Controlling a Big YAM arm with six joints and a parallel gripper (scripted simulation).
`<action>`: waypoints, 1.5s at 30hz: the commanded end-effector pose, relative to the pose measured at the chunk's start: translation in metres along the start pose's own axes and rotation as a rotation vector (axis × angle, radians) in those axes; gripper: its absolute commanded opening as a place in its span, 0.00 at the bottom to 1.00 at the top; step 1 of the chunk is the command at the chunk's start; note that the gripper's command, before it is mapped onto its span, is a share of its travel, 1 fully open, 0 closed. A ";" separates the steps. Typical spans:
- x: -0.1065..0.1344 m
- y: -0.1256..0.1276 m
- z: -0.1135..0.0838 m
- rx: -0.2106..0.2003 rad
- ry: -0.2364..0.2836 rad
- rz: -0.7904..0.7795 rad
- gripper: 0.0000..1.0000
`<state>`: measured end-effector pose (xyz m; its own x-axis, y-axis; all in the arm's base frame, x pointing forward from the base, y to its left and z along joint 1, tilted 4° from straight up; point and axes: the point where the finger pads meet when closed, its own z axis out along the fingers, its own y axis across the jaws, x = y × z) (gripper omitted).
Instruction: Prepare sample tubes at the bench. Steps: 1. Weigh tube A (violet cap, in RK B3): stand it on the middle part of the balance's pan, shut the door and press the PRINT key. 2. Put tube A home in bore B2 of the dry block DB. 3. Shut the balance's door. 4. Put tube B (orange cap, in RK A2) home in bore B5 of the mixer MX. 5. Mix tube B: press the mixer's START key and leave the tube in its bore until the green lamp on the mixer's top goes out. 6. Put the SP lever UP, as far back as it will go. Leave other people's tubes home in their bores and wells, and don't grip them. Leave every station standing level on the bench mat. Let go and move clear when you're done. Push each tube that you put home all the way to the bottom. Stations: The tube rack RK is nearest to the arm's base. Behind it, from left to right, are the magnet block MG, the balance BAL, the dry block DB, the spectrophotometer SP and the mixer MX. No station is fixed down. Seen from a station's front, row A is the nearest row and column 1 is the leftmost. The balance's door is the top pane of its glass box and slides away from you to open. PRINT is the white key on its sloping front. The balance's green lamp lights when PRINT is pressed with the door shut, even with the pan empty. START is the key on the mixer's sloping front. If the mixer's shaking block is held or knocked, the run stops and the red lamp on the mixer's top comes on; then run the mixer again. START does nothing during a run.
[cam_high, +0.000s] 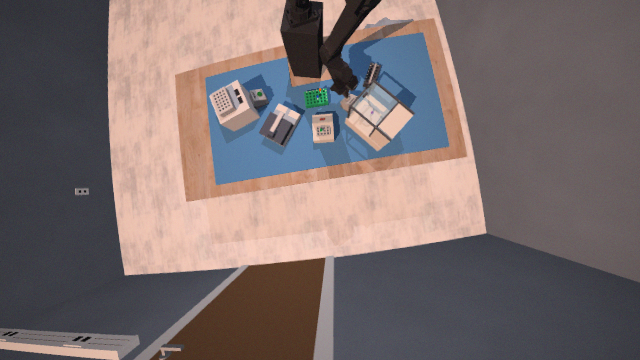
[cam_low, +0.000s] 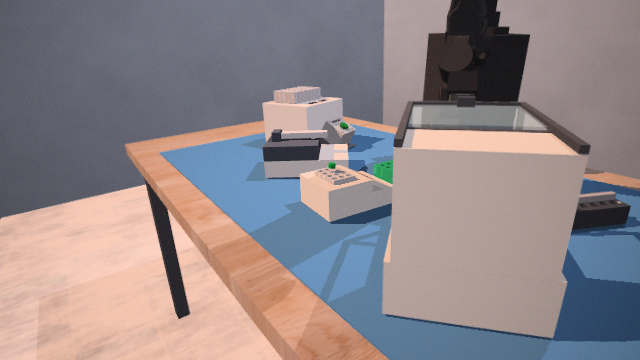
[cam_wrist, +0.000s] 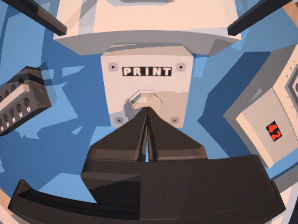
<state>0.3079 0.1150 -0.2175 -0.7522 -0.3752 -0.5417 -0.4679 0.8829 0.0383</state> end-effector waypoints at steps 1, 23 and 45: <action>-0.002 0.003 0.010 -0.003 -0.009 0.000 0.00; -0.001 0.003 0.019 -0.004 -0.003 0.001 0.00; -0.001 0.003 0.019 -0.004 -0.003 0.001 0.00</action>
<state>0.3105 0.1167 -0.2224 -0.7531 -0.3732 -0.5419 -0.4660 0.8839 0.0389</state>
